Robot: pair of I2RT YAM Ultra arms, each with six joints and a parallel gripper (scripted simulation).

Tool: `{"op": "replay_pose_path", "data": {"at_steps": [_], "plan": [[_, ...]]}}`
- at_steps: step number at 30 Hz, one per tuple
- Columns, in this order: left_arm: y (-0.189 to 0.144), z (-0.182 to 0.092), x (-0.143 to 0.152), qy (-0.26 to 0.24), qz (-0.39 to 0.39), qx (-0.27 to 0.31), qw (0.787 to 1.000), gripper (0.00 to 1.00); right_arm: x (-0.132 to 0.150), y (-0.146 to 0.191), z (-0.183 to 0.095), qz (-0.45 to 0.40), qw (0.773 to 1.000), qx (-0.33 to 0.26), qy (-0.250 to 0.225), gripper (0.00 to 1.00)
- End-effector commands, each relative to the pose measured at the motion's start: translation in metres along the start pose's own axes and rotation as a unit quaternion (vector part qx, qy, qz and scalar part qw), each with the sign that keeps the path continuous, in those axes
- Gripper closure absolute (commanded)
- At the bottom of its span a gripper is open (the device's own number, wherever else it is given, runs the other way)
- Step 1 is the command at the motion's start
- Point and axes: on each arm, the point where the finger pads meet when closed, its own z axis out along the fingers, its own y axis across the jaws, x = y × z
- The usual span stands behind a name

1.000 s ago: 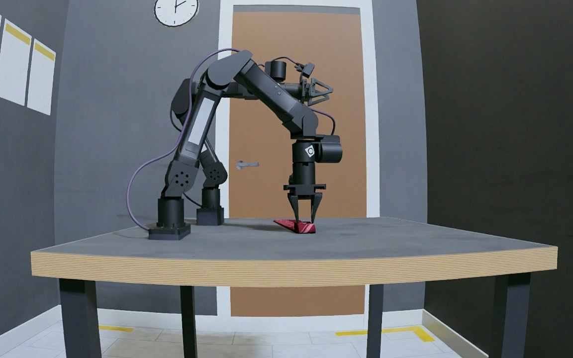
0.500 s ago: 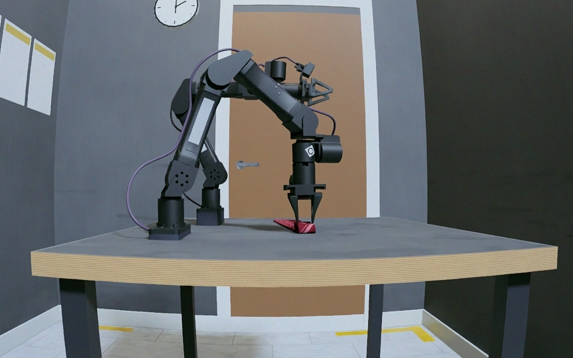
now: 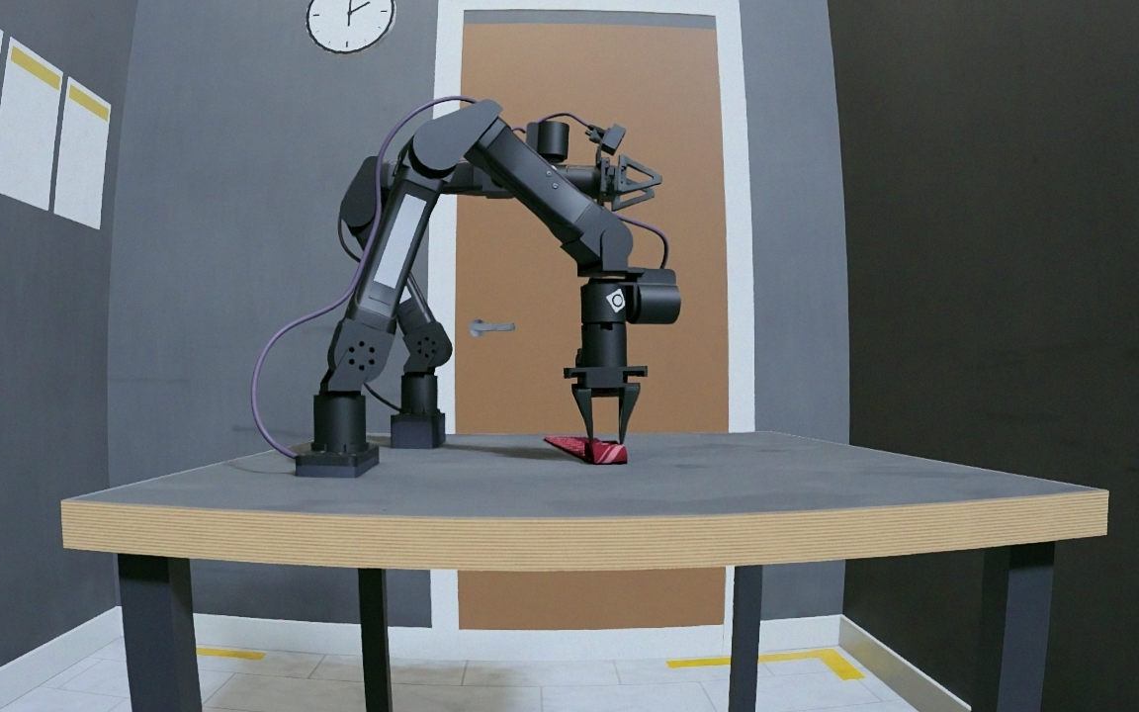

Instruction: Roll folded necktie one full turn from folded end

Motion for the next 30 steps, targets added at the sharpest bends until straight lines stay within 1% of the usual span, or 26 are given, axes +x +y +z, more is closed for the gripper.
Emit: {"op": "replay_pose_path", "data": {"at_steps": [1, 30], "plan": [[-0.0011, -0.0020, -0.0208, -0.024, -0.006, 0.005, 1.000, 0.00, -0.0022, 0.0001, 0.0022, 0.005, 1.000, 0.000, -0.005, 0.62], [-0.0011, -0.0020, -0.0208, -0.024, -0.006, 0.005, 1.000, 0.00, -0.0022, 0.0001, 0.0022, 0.017, 1.000, 0.000, -0.005, 0.62]]}}
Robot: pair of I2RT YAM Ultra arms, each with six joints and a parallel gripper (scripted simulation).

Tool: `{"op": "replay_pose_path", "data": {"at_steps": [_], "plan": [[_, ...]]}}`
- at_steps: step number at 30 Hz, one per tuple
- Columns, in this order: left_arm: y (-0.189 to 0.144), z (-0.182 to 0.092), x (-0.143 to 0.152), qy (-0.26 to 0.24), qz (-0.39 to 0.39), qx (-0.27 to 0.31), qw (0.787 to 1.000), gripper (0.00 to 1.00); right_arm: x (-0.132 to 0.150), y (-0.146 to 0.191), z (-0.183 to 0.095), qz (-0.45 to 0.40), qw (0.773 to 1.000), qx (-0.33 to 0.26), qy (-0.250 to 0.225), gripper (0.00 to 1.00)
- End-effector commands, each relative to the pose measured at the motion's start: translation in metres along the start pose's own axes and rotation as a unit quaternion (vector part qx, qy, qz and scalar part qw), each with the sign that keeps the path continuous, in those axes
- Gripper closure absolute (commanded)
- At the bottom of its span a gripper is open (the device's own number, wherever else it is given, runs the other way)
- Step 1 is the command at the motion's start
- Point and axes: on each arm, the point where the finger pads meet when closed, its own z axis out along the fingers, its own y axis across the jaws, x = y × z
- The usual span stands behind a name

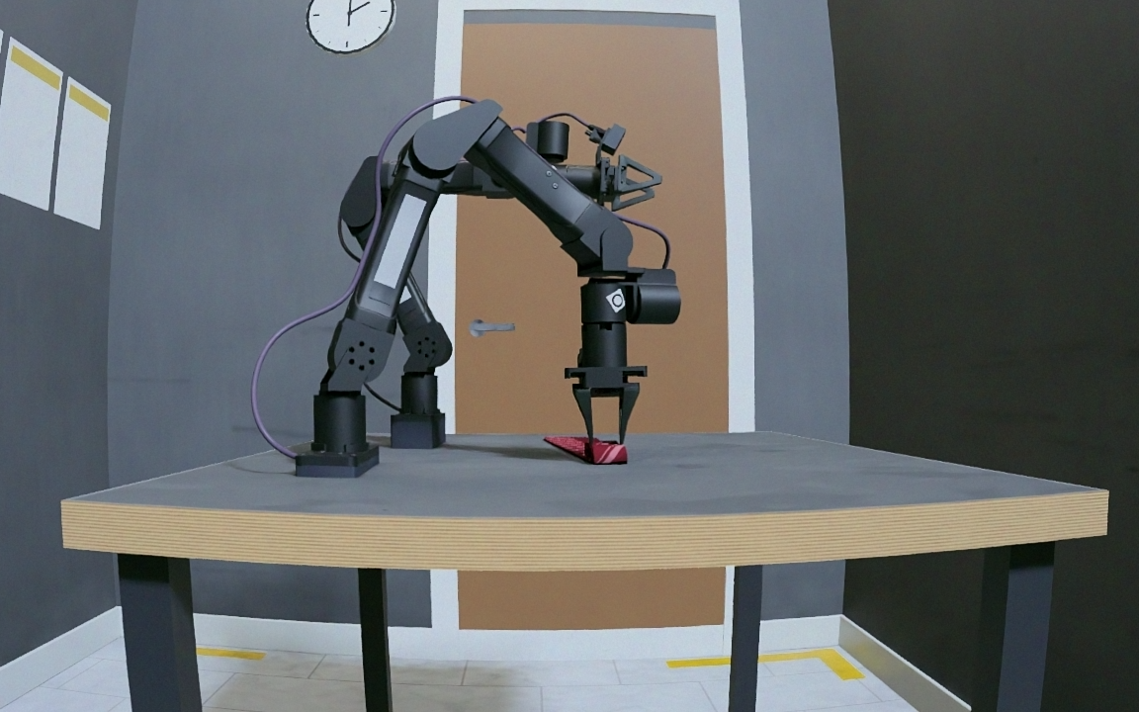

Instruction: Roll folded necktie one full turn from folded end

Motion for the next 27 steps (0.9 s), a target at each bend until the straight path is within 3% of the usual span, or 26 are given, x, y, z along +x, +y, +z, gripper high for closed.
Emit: {"op": "replay_pose_path", "data": {"at_steps": [1, 27], "plan": [[-0.0011, -0.0020, -0.0208, -0.024, -0.006, 0.005, 1.000, 0.00, -0.0022, 0.0001, 0.0022, 0.005, 1.000, 0.000, -0.005, 0.62], [-0.0011, -0.0020, -0.0208, -0.024, -0.006, 0.005, 1.000, 0.00, -0.0022, 0.0001, 0.0022, 0.016, 1.000, 0.000, -0.005, 0.62]]}}
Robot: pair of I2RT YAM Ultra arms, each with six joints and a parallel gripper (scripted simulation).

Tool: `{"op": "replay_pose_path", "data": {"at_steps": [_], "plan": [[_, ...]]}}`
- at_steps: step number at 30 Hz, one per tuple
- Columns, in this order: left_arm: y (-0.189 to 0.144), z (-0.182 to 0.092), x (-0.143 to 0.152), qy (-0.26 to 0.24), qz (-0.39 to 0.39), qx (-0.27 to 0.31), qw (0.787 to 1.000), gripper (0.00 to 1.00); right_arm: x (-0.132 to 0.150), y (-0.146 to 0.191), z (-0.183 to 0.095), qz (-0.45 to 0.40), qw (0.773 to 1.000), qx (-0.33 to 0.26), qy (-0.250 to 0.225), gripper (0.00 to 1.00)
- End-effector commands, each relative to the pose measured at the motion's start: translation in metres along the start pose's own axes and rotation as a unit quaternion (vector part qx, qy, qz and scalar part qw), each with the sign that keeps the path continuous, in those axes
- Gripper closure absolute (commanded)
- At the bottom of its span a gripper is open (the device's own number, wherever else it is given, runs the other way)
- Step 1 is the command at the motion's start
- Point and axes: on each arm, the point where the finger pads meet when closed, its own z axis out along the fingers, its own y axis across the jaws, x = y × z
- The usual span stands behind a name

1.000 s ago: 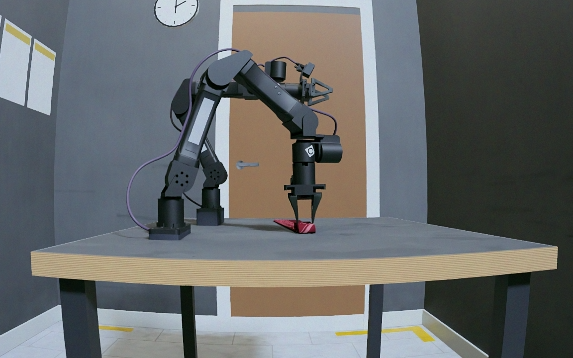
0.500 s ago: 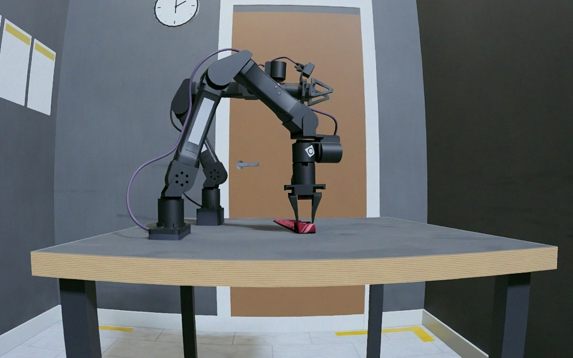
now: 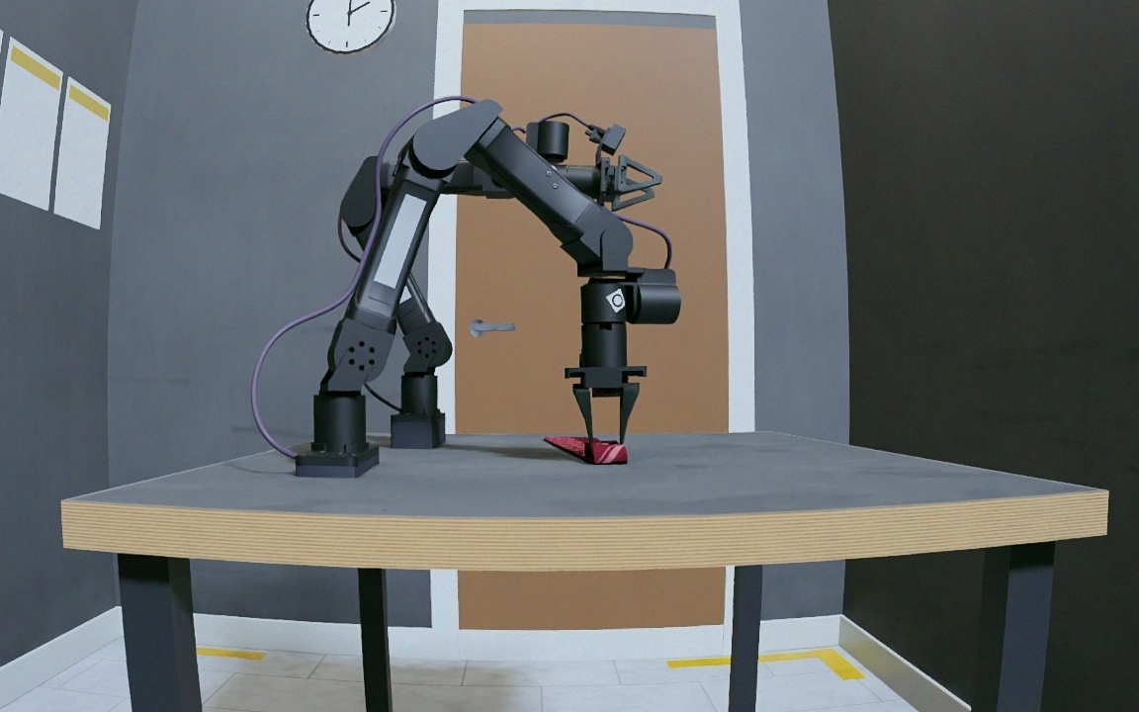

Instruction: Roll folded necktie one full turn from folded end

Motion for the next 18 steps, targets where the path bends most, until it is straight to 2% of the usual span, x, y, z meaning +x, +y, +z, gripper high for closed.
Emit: {"op": "replay_pose_path", "data": {"at_steps": [1, 18], "plan": [[-0.0011, -0.0020, -0.0208, -0.024, -0.006, 0.005, 1.000, 0.00, -0.0022, 0.0002, 0.0022, 0.004, 1.000, 0.000, -0.005, 0.62], [-0.0011, -0.0020, -0.0208, -0.024, -0.006, 0.005, 1.000, 0.00, -0.0022, 0.0002, 0.0022, 0.012, 1.000, 0.000, -0.005, 0.62]]}}
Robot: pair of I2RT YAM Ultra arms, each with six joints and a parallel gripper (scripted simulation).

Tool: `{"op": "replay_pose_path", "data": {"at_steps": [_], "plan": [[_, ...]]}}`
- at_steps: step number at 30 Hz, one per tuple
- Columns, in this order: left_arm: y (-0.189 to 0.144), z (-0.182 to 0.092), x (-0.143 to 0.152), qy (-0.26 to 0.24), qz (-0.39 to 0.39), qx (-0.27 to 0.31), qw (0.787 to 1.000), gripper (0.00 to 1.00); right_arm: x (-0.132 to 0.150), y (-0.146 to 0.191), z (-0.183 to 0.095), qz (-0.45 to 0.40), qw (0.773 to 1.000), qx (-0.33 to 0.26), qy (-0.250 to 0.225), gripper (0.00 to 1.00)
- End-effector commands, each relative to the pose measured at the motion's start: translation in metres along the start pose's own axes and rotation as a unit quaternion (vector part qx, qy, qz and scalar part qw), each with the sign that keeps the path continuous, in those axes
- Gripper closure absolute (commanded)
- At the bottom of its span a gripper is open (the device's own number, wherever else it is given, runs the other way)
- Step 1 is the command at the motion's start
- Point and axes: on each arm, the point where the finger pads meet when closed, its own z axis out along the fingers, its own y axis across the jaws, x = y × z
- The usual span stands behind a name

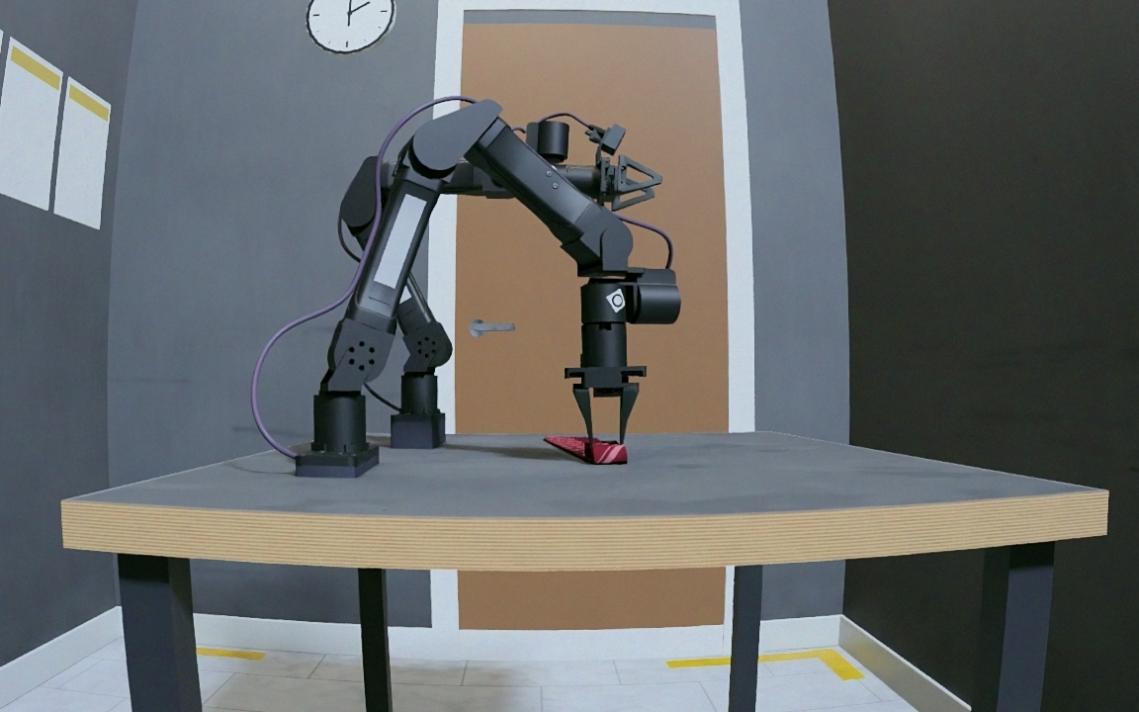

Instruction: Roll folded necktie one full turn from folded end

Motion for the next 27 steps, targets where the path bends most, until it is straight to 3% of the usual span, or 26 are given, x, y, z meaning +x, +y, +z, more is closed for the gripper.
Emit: {"op": "replay_pose_path", "data": {"at_steps": [1, 27], "plan": [[-0.0011, -0.0020, -0.0208, -0.024, -0.006, 0.005, 1.000, 0.00, -0.0022, 0.0002, 0.0022, 0.004, 1.000, 0.000, -0.005, 0.62], [-0.0011, -0.0020, -0.0208, -0.024, -0.006, 0.005, 1.000, 0.00, -0.0022, 0.0002, 0.0022, 0.016, 1.000, 0.000, -0.005, 0.62]]}}
